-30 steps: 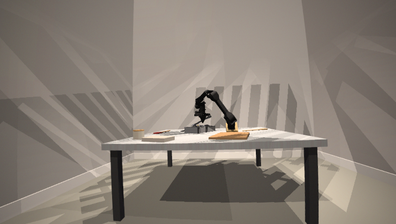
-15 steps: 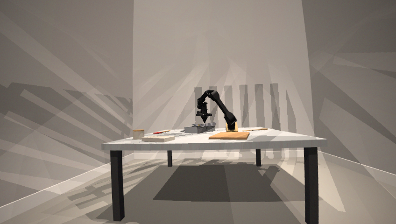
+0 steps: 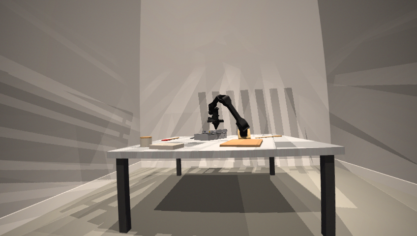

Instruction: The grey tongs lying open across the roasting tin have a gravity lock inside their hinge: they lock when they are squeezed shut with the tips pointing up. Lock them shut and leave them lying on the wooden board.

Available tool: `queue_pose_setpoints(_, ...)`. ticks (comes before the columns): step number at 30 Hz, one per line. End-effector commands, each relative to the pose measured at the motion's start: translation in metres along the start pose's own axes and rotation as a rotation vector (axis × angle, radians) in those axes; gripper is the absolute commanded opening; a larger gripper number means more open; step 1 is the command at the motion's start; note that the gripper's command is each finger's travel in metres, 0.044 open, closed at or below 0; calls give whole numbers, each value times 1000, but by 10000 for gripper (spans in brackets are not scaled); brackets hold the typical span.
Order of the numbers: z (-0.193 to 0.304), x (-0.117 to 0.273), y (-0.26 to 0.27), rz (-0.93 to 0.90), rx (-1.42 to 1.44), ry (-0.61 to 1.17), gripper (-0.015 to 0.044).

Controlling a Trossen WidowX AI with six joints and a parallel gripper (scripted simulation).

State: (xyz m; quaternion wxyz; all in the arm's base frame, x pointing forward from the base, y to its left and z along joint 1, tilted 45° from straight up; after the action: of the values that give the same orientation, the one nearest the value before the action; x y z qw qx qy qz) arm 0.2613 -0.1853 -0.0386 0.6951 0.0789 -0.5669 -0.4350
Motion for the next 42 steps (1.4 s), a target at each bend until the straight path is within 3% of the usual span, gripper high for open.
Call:
queue_pose_setpoints(1, 0, 0, 0, 0, 0, 0, -150)
queue_pose_setpoints(14, 0, 0, 0, 0, 0, 0, -150)
queue_pose_setpoints(18, -2, 21, -1, 1, -13, -11, -45)
queue_pose_setpoints(25, 3, 95, -2, 4, -62, -48, 139)
queue_pose_setpoints(27, 0, 80, -2, 1, -53, -50, 191)
queue_pose_setpoints(36, 1, 87, -3, 5, -54, -70, 428)
queue_pose_setpoints(42, -26, 58, -2, 6, 137, -24, 440)
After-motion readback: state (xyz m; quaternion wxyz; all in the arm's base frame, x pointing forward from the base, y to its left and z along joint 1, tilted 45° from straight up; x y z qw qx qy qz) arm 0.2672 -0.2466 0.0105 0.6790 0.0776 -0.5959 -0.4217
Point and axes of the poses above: the point midway between the two fingers, 35 mm back from their tips, its own x axis back along the fingers, its own y axis across the jaws, z = x × y, the point moved 2 cm from there along x, back along the fingers, and after that the axes turned 10 degrees about x, right-handed, at the moved point
